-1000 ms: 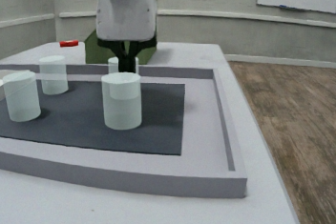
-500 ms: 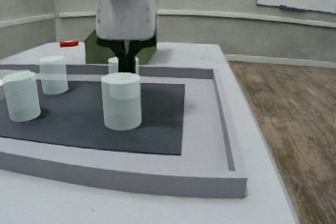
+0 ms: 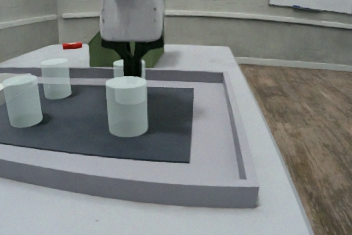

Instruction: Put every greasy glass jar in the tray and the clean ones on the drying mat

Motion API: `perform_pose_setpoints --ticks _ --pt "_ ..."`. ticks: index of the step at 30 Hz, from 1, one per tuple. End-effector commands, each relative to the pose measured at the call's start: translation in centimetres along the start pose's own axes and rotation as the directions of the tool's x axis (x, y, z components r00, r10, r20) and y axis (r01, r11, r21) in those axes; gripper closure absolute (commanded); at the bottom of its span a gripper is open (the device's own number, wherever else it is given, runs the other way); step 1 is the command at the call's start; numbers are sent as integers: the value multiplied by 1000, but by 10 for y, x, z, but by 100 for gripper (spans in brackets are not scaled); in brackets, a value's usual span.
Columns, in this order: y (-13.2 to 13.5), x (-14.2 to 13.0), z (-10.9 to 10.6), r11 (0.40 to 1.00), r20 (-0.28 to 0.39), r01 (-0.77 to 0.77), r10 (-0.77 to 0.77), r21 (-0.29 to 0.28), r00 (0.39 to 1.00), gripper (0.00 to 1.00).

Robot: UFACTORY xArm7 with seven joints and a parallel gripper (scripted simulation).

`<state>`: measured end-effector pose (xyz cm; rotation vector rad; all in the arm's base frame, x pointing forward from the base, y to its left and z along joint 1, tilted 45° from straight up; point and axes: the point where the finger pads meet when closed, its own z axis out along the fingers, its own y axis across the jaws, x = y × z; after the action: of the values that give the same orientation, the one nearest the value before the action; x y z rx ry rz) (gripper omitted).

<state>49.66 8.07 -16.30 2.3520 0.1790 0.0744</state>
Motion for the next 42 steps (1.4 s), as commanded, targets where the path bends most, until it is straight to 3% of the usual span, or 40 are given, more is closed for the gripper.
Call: perform_pose_setpoints --ticks 1,26,37,42 --pt "-1 2 -3 1000 -4 0 0 4 1000 100" --pt "-1 5 -5 1000 -4 0 0 4 1000 100" --pt "-1 -22 2 1000 -4 0 0 4 1000 100" --pt "-1 -22 2 1000 -4 0 0 4 1000 100"
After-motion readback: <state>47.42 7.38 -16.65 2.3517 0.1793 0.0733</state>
